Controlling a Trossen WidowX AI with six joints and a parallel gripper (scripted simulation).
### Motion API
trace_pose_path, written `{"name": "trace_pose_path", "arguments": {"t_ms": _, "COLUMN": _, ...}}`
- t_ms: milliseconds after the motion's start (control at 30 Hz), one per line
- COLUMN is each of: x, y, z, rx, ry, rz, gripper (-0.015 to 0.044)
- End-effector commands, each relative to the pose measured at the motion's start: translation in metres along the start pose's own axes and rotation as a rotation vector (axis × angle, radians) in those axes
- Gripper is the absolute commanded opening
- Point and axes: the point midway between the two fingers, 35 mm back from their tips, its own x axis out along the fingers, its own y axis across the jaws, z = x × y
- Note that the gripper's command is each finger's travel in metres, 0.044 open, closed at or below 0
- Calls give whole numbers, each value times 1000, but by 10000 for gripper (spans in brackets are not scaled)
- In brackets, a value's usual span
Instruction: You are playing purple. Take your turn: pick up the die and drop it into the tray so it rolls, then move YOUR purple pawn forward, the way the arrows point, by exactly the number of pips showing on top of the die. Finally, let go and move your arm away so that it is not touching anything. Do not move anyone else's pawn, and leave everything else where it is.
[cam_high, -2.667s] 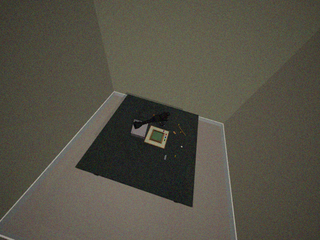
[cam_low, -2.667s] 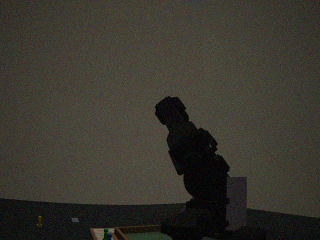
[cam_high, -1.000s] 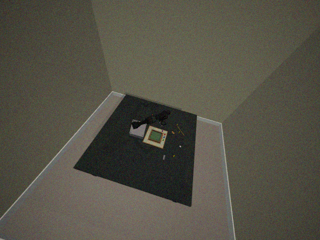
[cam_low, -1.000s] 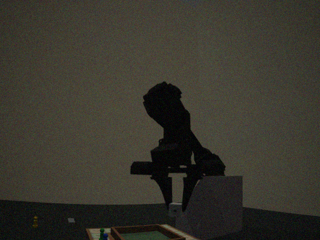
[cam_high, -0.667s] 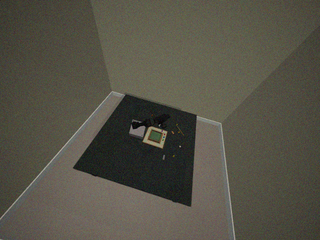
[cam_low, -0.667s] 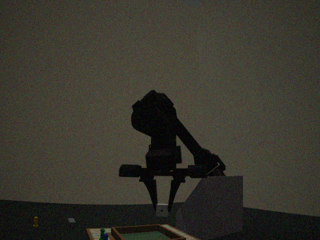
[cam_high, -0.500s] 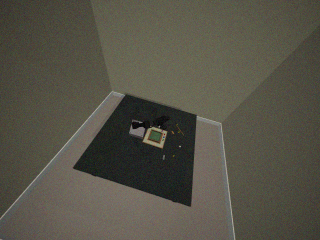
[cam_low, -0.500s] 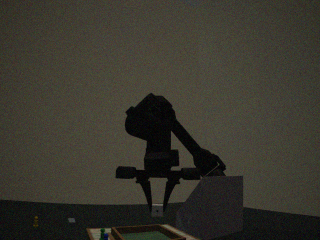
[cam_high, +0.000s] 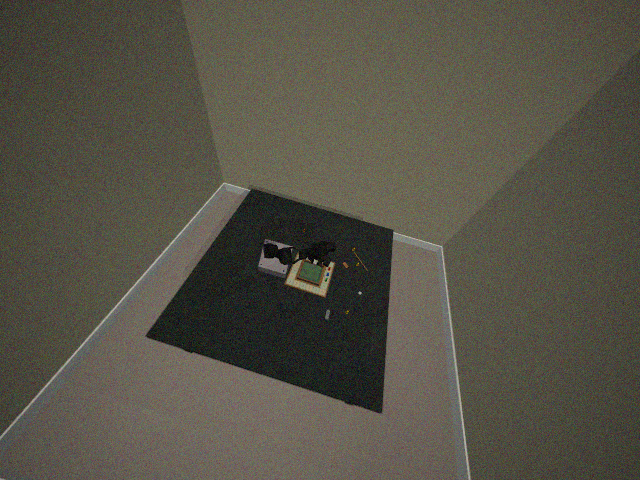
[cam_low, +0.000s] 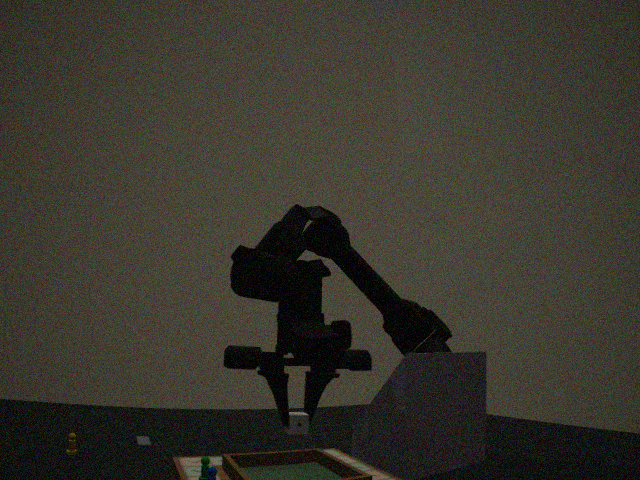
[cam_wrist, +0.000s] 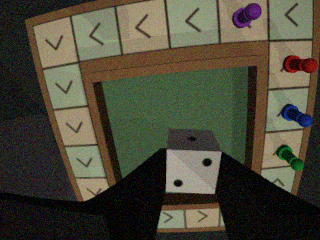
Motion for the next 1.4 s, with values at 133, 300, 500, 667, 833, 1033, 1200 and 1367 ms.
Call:
{"name": "trace_pose_path", "arguments": {"t_ms": 133, "x": 7, "y": 5, "z": -28, "rx": -145, "ry": 17, "rz": -1, "gripper": 0}}
{"name": "trace_pose_path", "arguments": {"t_ms": 300, "x": 9, "y": 6, "z": -28, "rx": -147, "ry": -27, "rz": 23, "gripper": 0}}
{"name": "trace_pose_path", "arguments": {"t_ms": 500, "x": 17, "y": 12, "z": -25, "rx": -152, "ry": -212, "rz": 99, "gripper": 0}}
{"name": "trace_pose_path", "arguments": {"t_ms": 667, "x": 21, "y": 15, "z": -24, "rx": -154, "ry": -372, "rz": 133, "gripper": 0}}
{"name": "trace_pose_path", "arguments": {"t_ms": 833, "x": 22, "y": 16, "z": -23, "rx": -152, "ry": -535, "rz": 137, "gripper": 0}}
{"name": "trace_pose_path", "arguments": {"t_ms": 1033, "x": 23, "y": 17, "z": -22, "rx": -144, "ry": -726, "rz": 102, "gripper": 0}}
{"name": "trace_pose_path", "arguments": {"t_ms": 1200, "x": 23, "y": 16, "z": -23, "rx": -137, "ry": -830, "rz": 62, "gripper": 0}}
{"name": "trace_pose_path", "arguments": {"t_ms": 1367, "x": -5, "y": 4, "z": -44, "rx": -137, "ry": -830, "rz": 61, "gripper": 0}}
